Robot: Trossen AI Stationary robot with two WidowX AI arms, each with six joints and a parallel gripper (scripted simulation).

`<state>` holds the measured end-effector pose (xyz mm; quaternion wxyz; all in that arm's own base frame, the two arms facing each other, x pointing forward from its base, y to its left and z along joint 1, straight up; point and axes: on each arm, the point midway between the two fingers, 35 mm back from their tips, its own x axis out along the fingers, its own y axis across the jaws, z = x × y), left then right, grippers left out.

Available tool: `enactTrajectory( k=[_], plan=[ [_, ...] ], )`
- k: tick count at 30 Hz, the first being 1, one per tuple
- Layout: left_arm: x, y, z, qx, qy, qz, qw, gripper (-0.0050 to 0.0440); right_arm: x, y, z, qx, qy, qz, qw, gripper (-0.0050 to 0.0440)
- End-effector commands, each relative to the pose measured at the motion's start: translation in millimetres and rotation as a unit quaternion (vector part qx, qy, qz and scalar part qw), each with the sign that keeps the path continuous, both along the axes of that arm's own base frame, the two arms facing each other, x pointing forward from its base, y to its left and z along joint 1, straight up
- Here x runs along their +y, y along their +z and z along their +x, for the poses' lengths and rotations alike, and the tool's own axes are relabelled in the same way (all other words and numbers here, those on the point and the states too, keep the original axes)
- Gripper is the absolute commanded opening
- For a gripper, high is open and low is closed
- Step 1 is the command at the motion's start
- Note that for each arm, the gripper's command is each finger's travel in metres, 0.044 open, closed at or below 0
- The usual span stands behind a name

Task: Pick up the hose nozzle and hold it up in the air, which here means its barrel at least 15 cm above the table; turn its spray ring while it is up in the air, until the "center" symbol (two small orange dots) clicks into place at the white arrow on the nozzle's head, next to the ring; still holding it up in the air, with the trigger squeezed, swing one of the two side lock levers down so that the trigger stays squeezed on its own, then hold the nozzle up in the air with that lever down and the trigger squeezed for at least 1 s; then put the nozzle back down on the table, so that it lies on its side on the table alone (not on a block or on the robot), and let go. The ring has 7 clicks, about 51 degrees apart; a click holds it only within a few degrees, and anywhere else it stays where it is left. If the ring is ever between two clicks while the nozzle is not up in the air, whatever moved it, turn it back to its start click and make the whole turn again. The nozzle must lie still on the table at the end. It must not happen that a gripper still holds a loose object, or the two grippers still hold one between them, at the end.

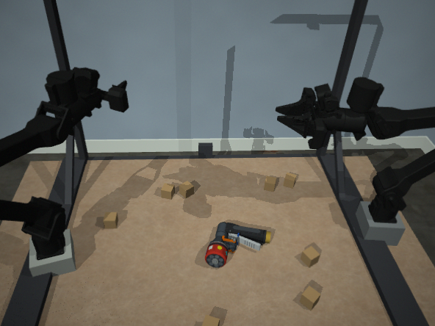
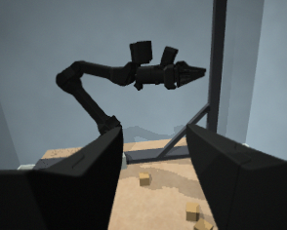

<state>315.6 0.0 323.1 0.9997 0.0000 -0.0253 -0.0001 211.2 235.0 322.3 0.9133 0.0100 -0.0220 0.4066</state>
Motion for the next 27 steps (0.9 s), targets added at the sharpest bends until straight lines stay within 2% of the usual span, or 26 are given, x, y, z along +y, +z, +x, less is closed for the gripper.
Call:
enactTrajectory(
  k=[1, 7, 8, 27],
  plan=[
    [-0.4, 5.9, -1.1, -0.006, -0.001, 0.002, 1.0, 0.018, 14.9, 9.3, -18.3, -0.006, 0.034, 0.01, 0.999, 0.0415],
    [-0.4, 5.9, -1.1, -0.006, -0.001, 0.002, 1.0, 0.018, 11.6, 9.4, -14.1, -0.006, 0.026, 0.01, 1.0, 0.0415],
    [-0.4, 5.9, -1.1, -0.006, -0.001, 0.002, 1.0, 0.0362, 12.0, 9.6, -14.6, -0.006, 0.028, 0.01, 1.0, 0.0415],
    [-0.4, 5.9, -1.1, -0.006, -0.001, 0.002, 1.0, 0.0362, 12.0, 9.6, -14.6, -0.006, 0.028, 0.01, 1.0, 0.0415]
  ],
)
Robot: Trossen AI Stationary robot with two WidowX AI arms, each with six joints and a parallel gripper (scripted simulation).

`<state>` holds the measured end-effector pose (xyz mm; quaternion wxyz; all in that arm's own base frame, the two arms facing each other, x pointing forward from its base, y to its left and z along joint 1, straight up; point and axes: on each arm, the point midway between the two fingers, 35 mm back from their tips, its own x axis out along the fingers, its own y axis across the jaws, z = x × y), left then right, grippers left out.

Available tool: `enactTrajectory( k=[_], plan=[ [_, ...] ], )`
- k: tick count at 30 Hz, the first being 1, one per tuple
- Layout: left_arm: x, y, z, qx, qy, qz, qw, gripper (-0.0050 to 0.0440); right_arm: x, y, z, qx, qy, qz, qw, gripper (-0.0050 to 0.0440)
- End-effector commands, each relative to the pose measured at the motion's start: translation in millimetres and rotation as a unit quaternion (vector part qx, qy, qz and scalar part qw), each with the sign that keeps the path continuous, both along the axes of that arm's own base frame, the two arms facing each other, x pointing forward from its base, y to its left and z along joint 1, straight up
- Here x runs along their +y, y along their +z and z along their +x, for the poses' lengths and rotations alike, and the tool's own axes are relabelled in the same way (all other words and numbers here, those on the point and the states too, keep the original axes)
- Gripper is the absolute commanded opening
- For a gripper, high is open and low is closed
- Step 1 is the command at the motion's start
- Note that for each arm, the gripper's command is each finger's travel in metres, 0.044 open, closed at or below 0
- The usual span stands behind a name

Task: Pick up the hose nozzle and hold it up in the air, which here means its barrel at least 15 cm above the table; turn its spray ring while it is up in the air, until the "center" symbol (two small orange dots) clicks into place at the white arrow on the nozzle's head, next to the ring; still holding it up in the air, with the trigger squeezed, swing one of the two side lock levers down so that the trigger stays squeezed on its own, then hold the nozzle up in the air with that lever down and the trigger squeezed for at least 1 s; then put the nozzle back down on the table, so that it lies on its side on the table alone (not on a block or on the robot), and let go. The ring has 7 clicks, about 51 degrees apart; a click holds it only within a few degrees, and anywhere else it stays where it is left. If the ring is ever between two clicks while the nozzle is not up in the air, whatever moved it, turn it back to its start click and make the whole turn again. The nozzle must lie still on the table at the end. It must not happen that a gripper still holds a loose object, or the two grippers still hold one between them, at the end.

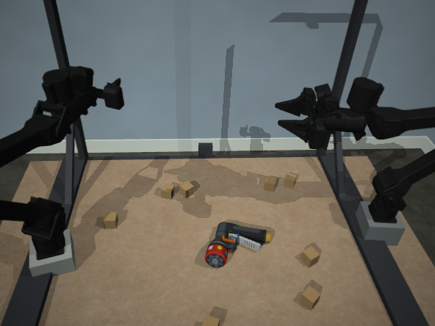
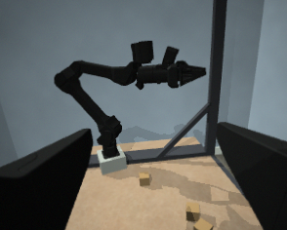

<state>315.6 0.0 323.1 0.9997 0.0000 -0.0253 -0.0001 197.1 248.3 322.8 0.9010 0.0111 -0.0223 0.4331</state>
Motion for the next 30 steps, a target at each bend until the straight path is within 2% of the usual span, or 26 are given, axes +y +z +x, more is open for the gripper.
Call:
enactTrajectory(
  k=[1, 5, 11, 13, 20, 28, 30],
  plan=[
    [0.5, 3.6, 2.6, 0.002, 0.0, -0.013, 1.0, 0.0362, -1.3, 9.0, -0.6, -0.006, -0.001, 0.01, 1.0, 0.0415],
    [3.1, -8.4, 15.1, 0.04, 0.005, -0.082, 0.996, 0.0362, -1.3, 9.0, -0.6, -0.006, -0.001, 0.01, 1.0, 0.0415],
    [7.9, -30.2, 33.8, 0.101, 0.026, -0.204, 0.973, 0.0362, -1.3, 9.0, -0.6, -0.006, -0.001, 0.01, 1.0, 0.0415],
    [7.9, -30.2, 33.8, 0.101, 0.026, -0.204, 0.973, 0.0362, -1.3, 9.0, -0.6, -0.006, -0.001, 0.01, 1.0, 0.0415],
    [13.3, -56.9, 51.1, 0.159, 0.065, -0.323, 0.931, 0.0362, -1.3, 9.0, -0.6, -0.006, -0.001, 0.01, 1.0, 0.0415],
    [19.8, -87.3, 67.2, 0.211, 0.125, -0.448, 0.859, 0.0362, -1.3, 9.0, -0.6, -0.006, -0.001, 0.01, 1.0, 0.0415],
    [19.8, -87.3, 67.2, 0.211, 0.125, -0.448, 0.859, 0.0362, -1.3, 9.0, -0.6, -0.006, -0.001, 0.01, 1.0, 0.0415]
  ],
)
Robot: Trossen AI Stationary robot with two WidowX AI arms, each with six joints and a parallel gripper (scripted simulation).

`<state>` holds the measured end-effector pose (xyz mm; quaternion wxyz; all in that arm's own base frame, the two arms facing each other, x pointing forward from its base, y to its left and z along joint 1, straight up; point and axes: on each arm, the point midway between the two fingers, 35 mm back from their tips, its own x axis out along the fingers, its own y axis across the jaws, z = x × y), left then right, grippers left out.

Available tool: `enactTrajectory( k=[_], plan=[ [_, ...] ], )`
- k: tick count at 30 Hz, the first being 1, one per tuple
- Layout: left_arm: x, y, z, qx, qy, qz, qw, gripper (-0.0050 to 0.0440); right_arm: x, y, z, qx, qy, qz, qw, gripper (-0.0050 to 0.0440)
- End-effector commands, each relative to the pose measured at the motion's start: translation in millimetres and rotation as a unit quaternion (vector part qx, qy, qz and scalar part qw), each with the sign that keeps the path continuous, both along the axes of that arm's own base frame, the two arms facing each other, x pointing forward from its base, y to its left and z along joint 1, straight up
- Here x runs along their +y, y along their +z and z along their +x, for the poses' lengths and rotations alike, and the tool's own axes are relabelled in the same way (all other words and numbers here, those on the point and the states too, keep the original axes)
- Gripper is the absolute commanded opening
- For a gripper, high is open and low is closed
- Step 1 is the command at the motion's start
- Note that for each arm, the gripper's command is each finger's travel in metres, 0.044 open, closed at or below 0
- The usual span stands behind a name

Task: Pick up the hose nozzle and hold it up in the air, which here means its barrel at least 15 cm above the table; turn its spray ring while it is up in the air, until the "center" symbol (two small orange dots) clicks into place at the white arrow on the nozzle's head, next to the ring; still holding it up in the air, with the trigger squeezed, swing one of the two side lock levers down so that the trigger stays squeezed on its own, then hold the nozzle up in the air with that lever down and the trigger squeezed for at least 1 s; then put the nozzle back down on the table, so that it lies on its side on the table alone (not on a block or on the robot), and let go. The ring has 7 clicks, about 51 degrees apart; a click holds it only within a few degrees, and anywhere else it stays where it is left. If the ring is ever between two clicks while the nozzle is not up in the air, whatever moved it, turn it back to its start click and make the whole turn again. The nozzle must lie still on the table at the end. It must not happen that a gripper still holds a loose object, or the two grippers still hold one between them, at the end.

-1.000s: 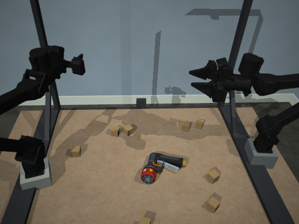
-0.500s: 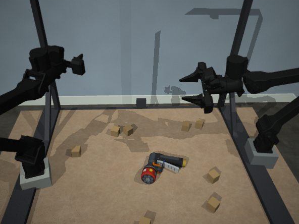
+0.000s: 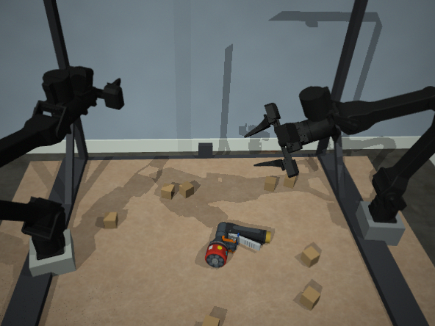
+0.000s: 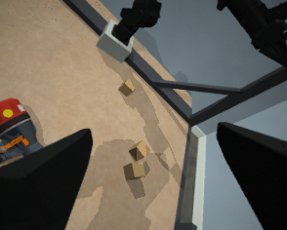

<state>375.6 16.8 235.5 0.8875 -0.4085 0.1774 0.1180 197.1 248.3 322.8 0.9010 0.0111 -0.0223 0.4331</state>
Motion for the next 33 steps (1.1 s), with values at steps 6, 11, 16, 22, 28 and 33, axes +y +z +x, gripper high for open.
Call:
enactTrajectory(
  k=[6, 11, 16, 22, 28, 33],
  plan=[
    [7.5, -24.7, 15.9, 0.069, 0.083, -0.132, 0.985, 0.0362, -1.3, 9.0, -0.6, -0.006, -0.001, 0.01, 1.0, 0.0415],
    [11.2, -45.2, 21.5, 0.109, 0.142, -0.203, 0.963, 0.0362, -1.3, 9.0, -0.6, -0.006, -0.001, 0.01, 1.0, 0.0415],
    [14.3, -61.5, 24.7, 0.137, 0.193, -0.254, 0.938, 0.0362, -1.3, 9.0, -0.6, -0.006, -0.001, 0.01, 1.0, 0.0415],
    [18.0, -82.8, 26.9, 0.169, 0.261, -0.311, 0.898, 0.0362, -1.3, 9.0, -0.6, -0.006, -0.001, 0.01, 1.0, 0.0415],
    [22.4, -107.4, 27.6, 0.199, 0.346, -0.37, 0.839, 0.0362, -1.3, 9.0, -0.6, -0.006, -0.001, 0.01, 1.0, 0.0415],
    [25.4, -123.1, 27.0, 0.213, 0.404, -0.401, 0.794, 0.0362, -1.3, 9.0, -0.6, -0.006, -0.001, 0.01, 1.0, 0.0415]
  ],
)
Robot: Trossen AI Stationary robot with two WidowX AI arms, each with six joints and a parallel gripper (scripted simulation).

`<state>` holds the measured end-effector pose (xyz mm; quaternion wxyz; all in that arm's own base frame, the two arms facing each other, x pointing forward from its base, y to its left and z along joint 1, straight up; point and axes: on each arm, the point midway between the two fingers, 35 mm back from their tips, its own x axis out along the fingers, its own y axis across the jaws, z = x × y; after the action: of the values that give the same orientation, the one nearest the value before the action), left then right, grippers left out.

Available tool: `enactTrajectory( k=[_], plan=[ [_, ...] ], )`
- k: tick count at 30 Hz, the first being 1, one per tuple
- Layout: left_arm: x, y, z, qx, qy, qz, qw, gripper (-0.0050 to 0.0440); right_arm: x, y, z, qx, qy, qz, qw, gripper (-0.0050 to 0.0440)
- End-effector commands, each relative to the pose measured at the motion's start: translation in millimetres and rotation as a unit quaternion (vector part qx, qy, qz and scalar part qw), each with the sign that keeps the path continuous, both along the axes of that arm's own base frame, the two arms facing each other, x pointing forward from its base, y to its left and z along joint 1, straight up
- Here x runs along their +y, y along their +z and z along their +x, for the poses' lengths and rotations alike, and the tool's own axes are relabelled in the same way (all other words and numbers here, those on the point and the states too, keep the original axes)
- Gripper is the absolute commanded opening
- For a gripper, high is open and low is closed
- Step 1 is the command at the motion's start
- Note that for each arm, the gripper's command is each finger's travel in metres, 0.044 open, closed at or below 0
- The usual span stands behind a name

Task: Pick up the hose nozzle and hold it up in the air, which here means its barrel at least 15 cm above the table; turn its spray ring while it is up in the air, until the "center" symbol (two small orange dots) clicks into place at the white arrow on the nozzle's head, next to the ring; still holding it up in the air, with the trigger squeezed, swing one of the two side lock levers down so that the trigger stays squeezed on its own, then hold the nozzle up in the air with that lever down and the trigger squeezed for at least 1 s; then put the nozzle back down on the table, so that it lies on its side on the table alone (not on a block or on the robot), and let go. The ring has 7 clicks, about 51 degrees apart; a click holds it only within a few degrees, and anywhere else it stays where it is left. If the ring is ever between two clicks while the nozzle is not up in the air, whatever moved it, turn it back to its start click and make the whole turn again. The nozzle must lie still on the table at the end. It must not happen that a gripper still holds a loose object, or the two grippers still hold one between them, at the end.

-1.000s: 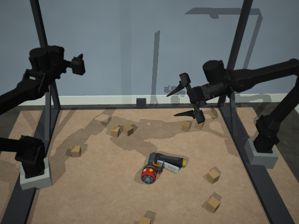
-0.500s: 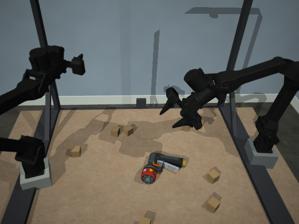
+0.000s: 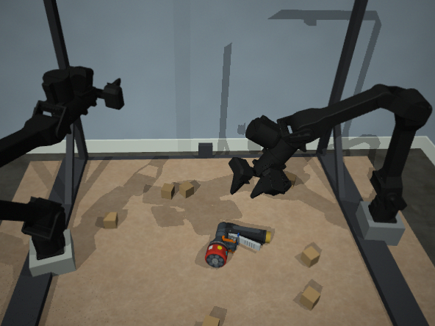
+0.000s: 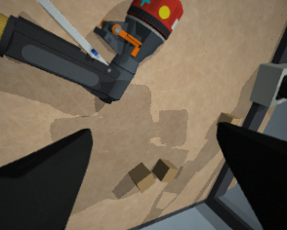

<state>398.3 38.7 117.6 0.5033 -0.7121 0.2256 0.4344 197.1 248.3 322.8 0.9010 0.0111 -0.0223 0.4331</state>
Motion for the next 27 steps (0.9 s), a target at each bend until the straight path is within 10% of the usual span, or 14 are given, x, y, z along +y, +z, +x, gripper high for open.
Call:
enactTrajectory(
  k=[1, 18, 27],
  plan=[
    [3.5, -5.2, 4.3, 0.022, 0.051, -0.028, 0.998, 0.0362, -1.3, 9.0, -0.6, -0.006, -0.001, 0.01, 1.0, 0.0415],
    [13.5, -62.5, -6.6, 0.131, 0.311, -0.117, 0.934, 0.0362, -1.3, 9.0, -0.6, -0.006, -0.001, 0.01, 1.0, 0.0415],
    [18.6, -93.8, -18.8, 0.18, 0.465, -0.13, 0.857, 0.0362, -1.3, 9.0, -0.6, -0.006, -0.001, 0.01, 1.0, 0.0415]
  ],
)
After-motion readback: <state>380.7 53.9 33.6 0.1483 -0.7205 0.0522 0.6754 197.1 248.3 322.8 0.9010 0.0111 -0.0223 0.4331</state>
